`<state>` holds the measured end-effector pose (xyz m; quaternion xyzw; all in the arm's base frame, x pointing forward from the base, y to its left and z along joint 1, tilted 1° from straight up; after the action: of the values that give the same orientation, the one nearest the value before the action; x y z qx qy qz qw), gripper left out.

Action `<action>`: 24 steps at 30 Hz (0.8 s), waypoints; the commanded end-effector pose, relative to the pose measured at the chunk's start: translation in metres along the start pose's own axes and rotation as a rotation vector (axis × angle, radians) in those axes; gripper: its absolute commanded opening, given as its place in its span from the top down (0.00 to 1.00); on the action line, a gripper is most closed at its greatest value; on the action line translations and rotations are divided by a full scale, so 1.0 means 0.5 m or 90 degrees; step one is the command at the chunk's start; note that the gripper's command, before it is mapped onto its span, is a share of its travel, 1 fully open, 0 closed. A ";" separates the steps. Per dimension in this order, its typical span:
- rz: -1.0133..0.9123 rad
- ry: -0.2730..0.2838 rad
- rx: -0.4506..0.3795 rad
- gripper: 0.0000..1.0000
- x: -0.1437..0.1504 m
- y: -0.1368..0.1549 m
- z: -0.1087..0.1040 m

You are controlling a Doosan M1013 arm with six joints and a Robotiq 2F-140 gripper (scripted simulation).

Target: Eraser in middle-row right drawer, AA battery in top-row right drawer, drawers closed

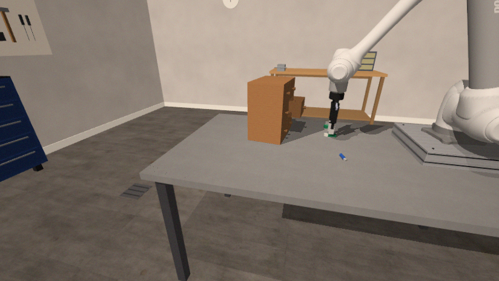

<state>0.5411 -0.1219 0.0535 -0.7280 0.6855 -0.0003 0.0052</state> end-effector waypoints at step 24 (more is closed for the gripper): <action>0.000 0.000 0.000 0.77 0.000 0.000 0.028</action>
<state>0.5411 -0.1218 0.0457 -0.7280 0.6855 -0.0003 0.0052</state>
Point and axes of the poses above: the point where the finger pads meet when closed, its own z axis out along the fingers, its own x axis across the jaws, y = z × x, the point moved 7 cm from there along -z, back along the fingers, and after that the axes turned 9 degrees about -z, right-handed, at the moved point
